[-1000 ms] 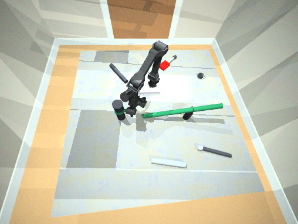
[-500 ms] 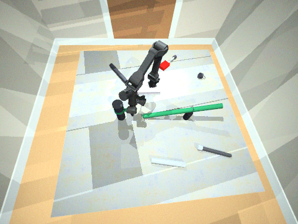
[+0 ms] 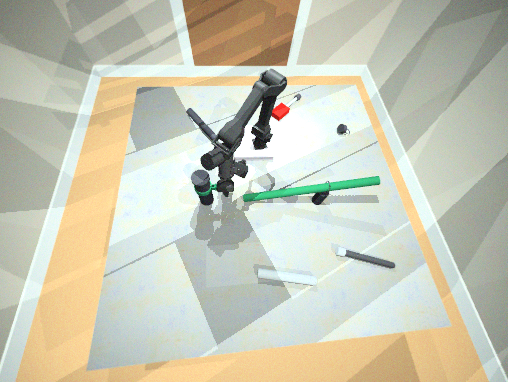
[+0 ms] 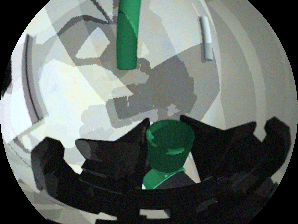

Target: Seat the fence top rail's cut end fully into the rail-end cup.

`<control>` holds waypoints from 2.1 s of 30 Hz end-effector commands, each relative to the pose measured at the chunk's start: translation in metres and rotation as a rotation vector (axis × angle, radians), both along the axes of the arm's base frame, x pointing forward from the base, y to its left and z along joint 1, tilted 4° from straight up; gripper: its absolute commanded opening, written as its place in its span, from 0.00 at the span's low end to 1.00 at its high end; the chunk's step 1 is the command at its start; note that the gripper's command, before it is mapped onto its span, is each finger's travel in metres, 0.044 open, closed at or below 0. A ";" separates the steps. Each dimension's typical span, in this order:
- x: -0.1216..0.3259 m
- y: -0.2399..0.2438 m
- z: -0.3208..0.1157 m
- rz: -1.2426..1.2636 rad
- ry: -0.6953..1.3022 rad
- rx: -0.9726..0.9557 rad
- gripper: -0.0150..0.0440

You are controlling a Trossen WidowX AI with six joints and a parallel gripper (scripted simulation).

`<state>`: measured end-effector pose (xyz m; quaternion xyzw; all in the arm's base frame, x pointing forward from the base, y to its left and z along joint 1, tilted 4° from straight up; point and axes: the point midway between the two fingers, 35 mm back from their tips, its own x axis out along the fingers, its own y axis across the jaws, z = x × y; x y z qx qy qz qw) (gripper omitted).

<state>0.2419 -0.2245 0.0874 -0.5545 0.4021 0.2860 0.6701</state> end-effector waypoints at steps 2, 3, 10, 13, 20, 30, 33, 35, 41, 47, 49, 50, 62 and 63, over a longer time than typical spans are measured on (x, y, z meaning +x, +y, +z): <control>-0.001 -0.001 0.000 -0.006 0.002 -0.001 0.25; -0.001 -0.001 0.000 -0.009 0.002 0.000 0.25; 0.001 -0.001 0.000 -0.024 0.003 0.000 0.25; 0.001 0.000 0.000 -0.013 0.000 0.001 0.25; 0.001 0.000 0.000 -0.013 0.000 0.001 0.25; 0.001 0.000 0.001 -0.013 0.000 0.001 0.70; 0.003 0.005 0.007 -0.013 0.001 0.002 0.83; 0.005 0.011 0.014 -0.014 0.001 0.002 0.92; 0.010 0.034 0.040 -0.017 0.001 0.003 1.00; 0.011 0.040 0.042 -0.048 -0.001 0.035 1.00; 0.016 0.050 0.051 -0.170 -0.007 0.108 1.00; 0.018 0.055 0.056 -0.237 -0.010 0.149 1.00; 0.025 0.123 0.118 -1.043 -0.065 0.631 1.00; 0.024 0.129 0.123 -1.110 -0.071 0.672 1.00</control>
